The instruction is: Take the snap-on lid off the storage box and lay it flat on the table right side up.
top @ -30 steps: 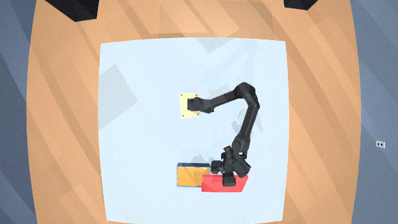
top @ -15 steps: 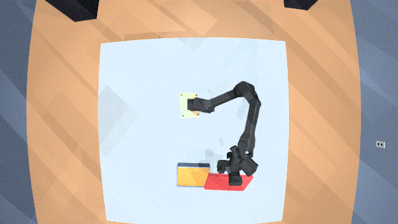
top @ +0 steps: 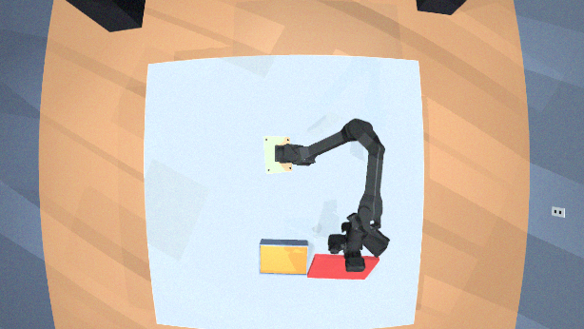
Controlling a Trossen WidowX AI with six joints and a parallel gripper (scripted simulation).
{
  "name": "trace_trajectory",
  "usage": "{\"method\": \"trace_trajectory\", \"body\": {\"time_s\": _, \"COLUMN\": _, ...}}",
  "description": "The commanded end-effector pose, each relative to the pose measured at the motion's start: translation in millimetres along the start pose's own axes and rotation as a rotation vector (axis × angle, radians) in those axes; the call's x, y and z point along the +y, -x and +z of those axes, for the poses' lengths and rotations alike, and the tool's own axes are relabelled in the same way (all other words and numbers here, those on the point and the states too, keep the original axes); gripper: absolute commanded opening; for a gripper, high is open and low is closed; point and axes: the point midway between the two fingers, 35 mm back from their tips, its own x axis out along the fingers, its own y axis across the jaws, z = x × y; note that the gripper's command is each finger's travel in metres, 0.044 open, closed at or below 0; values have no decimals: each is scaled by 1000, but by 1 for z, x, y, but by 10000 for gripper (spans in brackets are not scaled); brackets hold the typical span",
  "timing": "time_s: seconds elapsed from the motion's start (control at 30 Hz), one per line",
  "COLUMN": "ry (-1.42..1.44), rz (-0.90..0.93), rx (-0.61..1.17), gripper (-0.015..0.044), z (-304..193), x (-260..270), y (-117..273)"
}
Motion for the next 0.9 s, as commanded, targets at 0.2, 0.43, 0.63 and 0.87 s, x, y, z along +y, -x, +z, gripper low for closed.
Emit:
{"method": "trace_trajectory", "body": {"time_s": 0.2, "ry": 4, "rz": 21, "rx": 2, "gripper": 0, "z": -24, "x": 4, "y": 5}}
{"method": "trace_trajectory", "body": {"time_s": 0.43, "ry": 3, "rz": 22, "rx": 2, "gripper": 0, "z": -38, "x": 3, "y": 6}}
{"method": "trace_trajectory", "body": {"time_s": 0.63, "ry": 3, "rz": 22, "rx": 3, "gripper": 0, "z": -50, "x": 2, "y": 8}}
{"method": "trace_trajectory", "body": {"time_s": 0.87, "ry": 3, "rz": 22, "rx": 4, "gripper": 0, "z": -60, "x": 1, "y": 9}}
